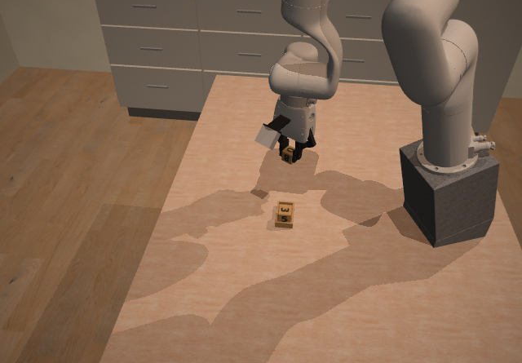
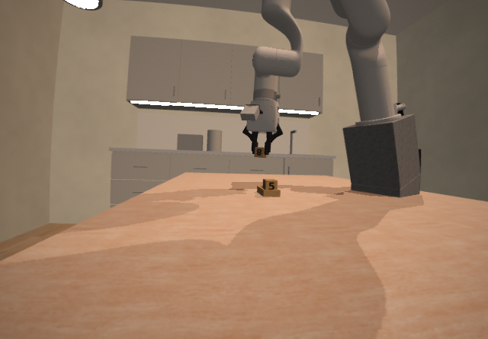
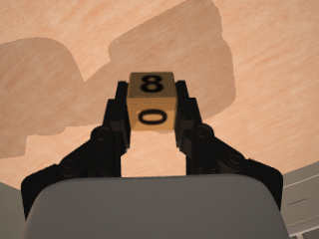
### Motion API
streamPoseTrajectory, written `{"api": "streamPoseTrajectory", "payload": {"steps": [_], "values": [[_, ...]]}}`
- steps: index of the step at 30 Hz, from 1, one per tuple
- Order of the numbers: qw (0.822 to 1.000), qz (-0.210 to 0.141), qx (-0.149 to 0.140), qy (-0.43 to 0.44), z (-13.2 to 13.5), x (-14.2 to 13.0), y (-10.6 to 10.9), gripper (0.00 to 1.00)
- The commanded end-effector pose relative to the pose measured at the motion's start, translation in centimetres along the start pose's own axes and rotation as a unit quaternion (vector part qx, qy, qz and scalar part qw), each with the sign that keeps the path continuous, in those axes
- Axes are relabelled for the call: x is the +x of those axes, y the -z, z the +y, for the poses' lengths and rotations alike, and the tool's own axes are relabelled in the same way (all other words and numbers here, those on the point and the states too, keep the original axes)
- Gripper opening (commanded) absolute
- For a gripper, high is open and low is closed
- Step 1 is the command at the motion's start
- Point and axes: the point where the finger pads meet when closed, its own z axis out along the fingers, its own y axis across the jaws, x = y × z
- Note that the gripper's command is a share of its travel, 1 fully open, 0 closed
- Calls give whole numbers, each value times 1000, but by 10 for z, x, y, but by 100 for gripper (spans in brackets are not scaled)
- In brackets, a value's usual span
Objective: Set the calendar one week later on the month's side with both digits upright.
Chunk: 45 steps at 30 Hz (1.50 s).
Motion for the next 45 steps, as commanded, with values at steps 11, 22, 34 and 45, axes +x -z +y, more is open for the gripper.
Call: {"api": "streamPoseTrajectory", "payload": {"steps": [11,22,34,45], "values": [[977,-11,18,-212,1,0,1,29],[936,-14,16,-352,0,0,0,29],[874,-16,13,-486,0,-1,0,29],[868,-16,13,-497,0,-1,0,29]]}}
